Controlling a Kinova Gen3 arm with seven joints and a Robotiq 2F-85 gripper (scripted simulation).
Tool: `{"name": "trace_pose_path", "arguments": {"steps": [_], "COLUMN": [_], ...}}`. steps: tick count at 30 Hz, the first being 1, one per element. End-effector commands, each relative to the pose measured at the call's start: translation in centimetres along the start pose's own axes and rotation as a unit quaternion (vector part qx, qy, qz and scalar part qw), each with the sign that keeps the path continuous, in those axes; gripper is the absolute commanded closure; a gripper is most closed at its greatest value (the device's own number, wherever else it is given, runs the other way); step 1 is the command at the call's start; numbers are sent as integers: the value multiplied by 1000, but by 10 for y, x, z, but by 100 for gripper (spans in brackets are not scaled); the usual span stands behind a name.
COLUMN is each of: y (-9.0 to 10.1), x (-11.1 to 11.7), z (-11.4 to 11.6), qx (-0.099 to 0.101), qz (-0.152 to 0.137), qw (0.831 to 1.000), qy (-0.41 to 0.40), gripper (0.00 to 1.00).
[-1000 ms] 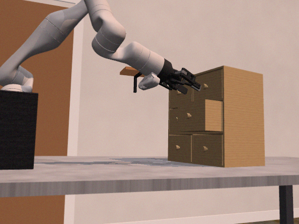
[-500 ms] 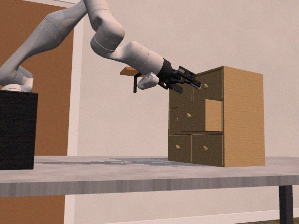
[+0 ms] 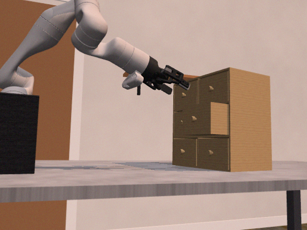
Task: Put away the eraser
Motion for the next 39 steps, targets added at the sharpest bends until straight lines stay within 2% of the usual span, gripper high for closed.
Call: {"name": "trace_pose_path", "arguments": {"steps": [1,2,11,17,25,39], "y": [19,19,64,82,89,89], "x": [2,2,15,20,23,23], "z": [-2,-2,-3,-1,-1,-1], "qx": [4,4,7,7,7,7], "qz": [-5,-5,-6,-6,-6,-5], "qw": [1000,1000,1000,1000,1000,1000], "qy": [1,1,-5,-5,-5,-5], "gripper": [0,0,0,0,0,0]}}
Point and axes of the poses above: the point where the finger pads meet when closed, its own y axis back along the fingers, its own z axis across the jaws, x = y × z, the point moved 1 cm from there along y, back along the fingers, and after that the axes turned 12 degrees about y, right-handed, at the moved point
